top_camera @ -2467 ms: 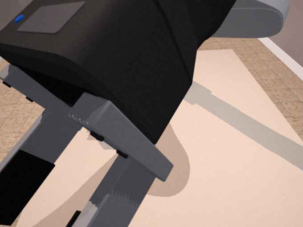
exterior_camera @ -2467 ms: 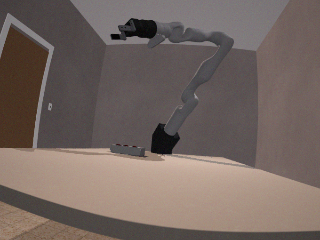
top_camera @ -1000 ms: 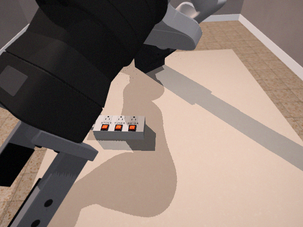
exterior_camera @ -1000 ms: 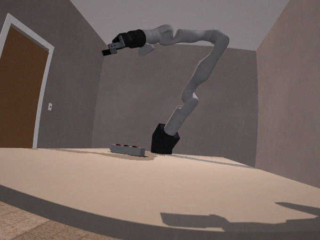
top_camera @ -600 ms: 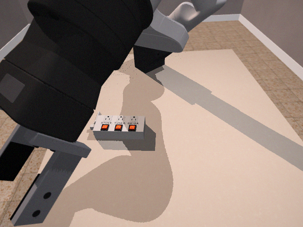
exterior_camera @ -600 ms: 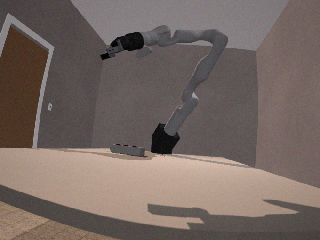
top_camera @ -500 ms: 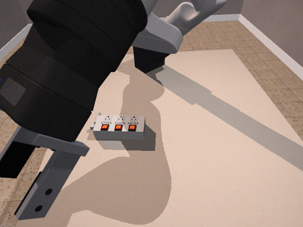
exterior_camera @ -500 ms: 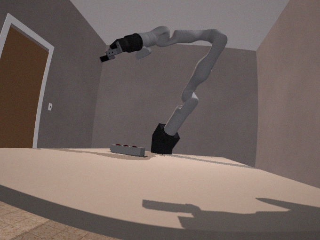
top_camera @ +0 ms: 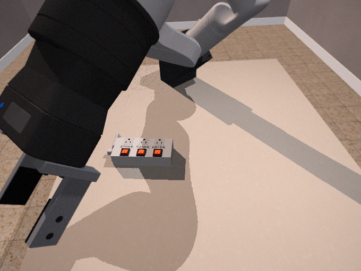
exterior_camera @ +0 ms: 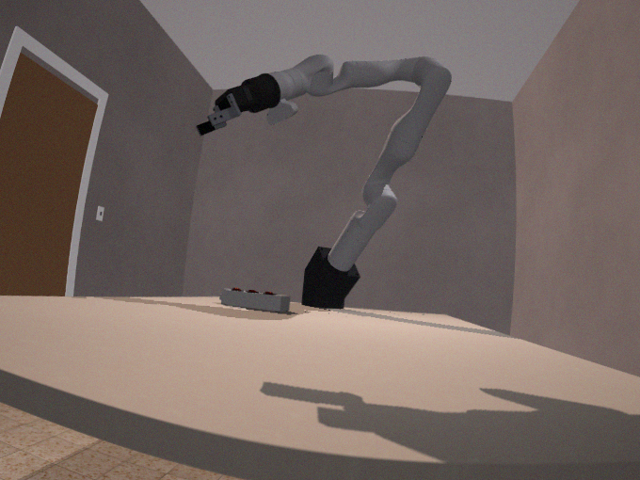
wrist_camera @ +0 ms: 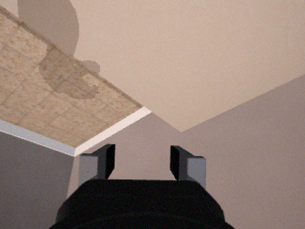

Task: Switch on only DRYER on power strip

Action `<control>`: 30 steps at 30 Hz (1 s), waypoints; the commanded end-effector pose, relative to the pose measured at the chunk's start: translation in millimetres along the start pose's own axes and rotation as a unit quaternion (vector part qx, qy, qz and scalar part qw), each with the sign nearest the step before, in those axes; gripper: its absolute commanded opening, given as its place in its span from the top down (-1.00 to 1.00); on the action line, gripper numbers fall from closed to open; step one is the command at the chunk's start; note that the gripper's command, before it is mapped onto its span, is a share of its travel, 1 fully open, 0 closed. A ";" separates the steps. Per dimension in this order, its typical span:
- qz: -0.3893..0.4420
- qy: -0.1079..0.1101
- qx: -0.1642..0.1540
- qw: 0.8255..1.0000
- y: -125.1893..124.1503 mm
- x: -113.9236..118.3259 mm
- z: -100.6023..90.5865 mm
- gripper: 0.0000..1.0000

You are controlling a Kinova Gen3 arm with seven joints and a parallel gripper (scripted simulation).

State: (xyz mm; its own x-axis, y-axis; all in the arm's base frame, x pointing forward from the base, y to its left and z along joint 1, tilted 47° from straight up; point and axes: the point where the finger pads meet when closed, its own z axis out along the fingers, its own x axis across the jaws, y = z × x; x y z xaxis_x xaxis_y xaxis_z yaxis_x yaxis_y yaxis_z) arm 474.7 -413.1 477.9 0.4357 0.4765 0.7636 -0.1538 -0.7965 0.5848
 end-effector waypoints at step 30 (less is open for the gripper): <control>-0.014 -0.018 0.055 0.998 -36.2 -50.4 6.5 -1.00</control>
State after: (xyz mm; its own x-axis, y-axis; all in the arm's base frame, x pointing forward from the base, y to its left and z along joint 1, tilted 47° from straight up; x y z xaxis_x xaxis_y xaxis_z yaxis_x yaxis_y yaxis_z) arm 468.7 -407.7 421.9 0.4616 0.4837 0.7436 -0.0504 -0.8226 0.5663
